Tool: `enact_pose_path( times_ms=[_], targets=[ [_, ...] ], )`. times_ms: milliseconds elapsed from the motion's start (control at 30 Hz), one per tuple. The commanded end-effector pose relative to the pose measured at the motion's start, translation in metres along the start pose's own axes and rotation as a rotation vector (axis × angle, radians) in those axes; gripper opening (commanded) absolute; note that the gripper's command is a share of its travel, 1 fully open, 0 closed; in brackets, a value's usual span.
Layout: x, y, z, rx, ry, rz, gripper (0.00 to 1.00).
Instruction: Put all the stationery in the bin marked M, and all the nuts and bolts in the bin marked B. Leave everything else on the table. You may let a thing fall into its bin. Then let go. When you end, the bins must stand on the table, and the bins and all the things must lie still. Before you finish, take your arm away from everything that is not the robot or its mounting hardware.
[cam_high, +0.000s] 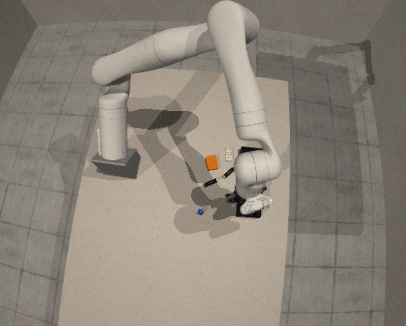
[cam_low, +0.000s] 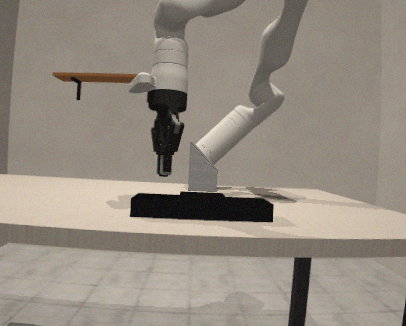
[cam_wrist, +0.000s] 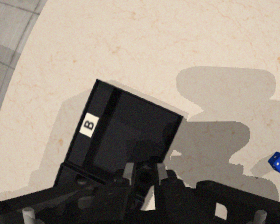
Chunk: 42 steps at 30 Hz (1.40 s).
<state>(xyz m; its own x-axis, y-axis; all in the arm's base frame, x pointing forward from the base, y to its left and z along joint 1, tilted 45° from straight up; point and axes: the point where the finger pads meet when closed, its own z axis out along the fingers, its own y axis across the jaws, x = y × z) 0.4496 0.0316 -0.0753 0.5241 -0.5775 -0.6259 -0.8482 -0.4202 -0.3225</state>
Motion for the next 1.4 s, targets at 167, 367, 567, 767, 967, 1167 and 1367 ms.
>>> enact_pose_path(
  times_ms=[167, 367, 567, 767, 967, 1167, 1367],
  targets=[
    [0.017, -0.017, 0.009, -0.021, -0.003, 0.339, 0.11],
    [0.016, -0.017, 0.009, -0.035, -0.009, 0.404, 0.11],
    [0.016, -0.017, 0.009, -0.035, -0.009, 0.404, 0.11],
    [0.016, -0.017, 0.009, -0.035, -0.009, 0.404, 0.11],
    [0.016, -0.017, 0.009, -0.035, -0.009, 0.404, 0.11],
    [0.016, -0.016, 0.021, -0.035, -0.009, 0.404, 0.11],
    [0.016, -0.016, 0.029, -0.035, -0.009, 0.404, 0.11]
  ],
)
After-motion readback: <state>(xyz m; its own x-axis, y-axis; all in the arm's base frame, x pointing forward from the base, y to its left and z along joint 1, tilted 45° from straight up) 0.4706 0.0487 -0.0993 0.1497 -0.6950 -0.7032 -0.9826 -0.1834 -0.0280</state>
